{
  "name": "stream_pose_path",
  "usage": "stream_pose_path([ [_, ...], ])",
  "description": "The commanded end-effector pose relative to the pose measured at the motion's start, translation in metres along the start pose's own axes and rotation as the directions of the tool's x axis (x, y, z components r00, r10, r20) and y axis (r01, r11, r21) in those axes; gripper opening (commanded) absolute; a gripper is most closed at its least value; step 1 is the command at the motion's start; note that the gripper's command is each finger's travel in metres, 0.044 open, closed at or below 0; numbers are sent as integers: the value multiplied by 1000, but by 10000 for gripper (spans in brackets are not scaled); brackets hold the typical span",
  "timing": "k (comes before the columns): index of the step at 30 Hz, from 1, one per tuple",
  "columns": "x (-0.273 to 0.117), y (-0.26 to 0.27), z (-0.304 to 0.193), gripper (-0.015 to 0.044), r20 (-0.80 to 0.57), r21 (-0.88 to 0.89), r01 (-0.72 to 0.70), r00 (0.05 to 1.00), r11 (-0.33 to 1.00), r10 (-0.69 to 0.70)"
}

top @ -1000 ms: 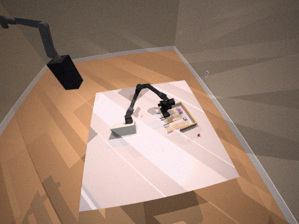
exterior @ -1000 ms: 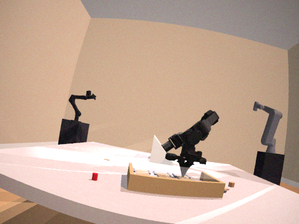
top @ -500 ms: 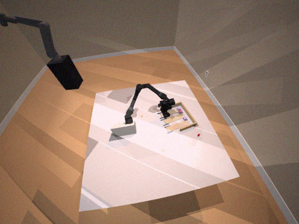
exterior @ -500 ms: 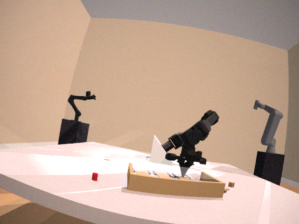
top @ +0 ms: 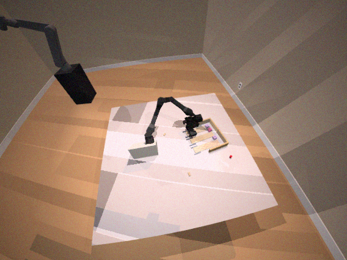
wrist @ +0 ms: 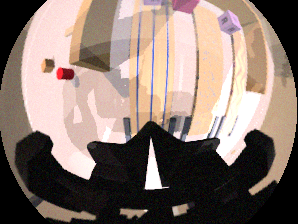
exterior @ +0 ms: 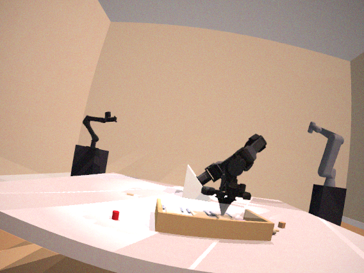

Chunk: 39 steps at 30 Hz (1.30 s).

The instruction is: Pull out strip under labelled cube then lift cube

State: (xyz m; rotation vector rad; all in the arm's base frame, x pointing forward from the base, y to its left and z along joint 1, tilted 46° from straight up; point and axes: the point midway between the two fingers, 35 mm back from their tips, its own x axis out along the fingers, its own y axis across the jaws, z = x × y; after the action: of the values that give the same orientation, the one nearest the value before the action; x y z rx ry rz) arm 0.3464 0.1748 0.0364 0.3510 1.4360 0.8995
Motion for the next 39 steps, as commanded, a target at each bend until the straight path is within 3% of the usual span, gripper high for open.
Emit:
stream_pose_path([
  [1,5,-1,-12,0,-18,8,-3,1000,1000,3],
  [39,6,-2,-69,0,-20,10,-3,1000,1000,3],
])
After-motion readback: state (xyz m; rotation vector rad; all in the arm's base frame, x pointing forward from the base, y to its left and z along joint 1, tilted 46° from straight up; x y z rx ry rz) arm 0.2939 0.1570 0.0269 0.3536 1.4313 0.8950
